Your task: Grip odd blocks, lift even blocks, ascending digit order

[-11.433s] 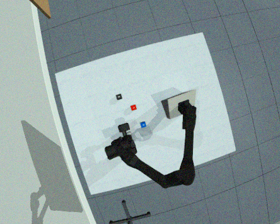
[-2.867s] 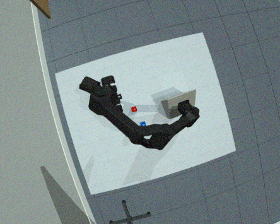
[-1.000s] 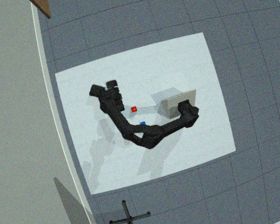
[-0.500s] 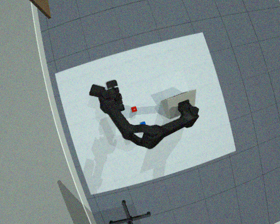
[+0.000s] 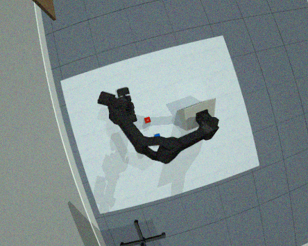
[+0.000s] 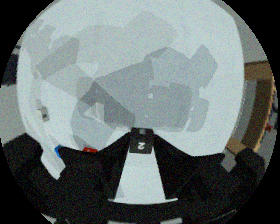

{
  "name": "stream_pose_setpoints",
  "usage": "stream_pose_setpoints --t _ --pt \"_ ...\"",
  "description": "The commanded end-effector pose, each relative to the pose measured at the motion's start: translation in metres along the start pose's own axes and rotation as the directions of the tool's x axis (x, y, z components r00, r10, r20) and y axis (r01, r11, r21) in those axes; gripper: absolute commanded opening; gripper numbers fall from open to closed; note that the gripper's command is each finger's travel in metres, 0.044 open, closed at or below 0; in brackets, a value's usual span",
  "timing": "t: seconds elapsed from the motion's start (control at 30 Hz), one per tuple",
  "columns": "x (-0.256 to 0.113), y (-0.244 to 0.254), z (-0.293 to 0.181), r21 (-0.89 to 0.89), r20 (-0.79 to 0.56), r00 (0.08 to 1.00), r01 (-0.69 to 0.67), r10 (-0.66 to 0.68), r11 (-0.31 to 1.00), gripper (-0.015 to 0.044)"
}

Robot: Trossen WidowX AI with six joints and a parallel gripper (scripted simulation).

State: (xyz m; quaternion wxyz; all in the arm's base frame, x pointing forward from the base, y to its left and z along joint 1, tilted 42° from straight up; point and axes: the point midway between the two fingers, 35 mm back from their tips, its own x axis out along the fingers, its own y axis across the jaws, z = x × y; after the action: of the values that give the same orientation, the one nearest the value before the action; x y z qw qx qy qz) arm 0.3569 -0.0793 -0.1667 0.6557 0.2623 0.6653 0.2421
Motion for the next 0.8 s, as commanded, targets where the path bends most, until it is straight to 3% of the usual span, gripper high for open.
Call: stream_pose_setpoints --t 0.0,0.73,0.77 --pt "-0.002 0.0 0.001 -0.009 0.001 1.0 0.005 -0.005 1.0 0.012" --pt "0.013 0.0 0.001 -0.009 0.001 1.0 0.005 -0.005 1.0 0.012" --pt "0.013 0.0 0.001 -0.009 0.001 1.0 0.005 -0.005 1.0 0.0146"
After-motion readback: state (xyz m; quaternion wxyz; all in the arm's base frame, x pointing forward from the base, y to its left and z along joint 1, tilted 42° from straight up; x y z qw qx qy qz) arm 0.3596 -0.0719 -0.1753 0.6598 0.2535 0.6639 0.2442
